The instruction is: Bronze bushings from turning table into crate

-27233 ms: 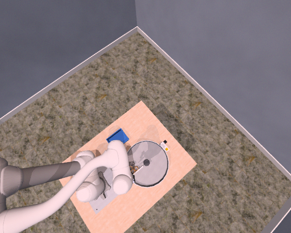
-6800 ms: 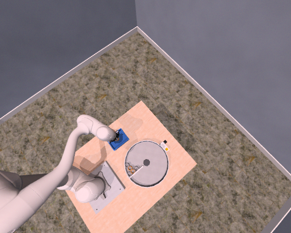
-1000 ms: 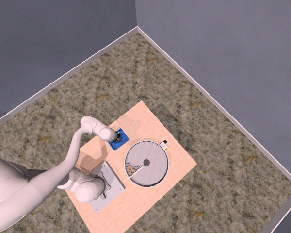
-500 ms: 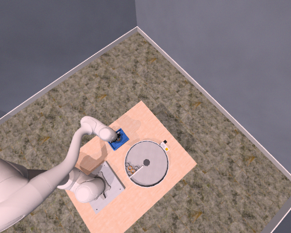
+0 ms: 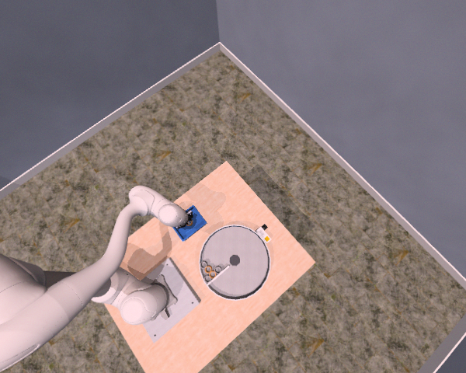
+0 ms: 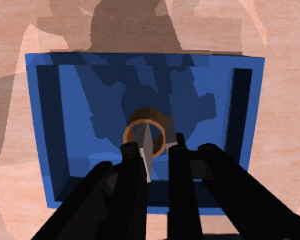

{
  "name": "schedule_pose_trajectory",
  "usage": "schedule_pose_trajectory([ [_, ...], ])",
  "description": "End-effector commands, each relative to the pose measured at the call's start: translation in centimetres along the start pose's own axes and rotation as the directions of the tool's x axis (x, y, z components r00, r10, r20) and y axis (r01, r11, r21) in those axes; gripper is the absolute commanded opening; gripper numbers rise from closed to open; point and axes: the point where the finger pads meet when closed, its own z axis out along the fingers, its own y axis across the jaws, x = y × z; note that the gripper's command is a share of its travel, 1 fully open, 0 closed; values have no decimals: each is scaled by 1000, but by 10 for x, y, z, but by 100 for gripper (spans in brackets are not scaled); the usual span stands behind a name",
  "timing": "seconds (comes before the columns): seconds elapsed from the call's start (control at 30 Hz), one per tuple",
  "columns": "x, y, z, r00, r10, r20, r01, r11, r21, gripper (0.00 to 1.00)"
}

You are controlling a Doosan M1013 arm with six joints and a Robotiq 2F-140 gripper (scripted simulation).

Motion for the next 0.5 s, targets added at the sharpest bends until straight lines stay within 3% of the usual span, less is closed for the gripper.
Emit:
schedule_pose_trajectory([
  [0.0,0,0,0,1000,0,0,0,1000,0,10],
  [0.47,0,0,-3,1000,0,0,0,1000,0,10],
])
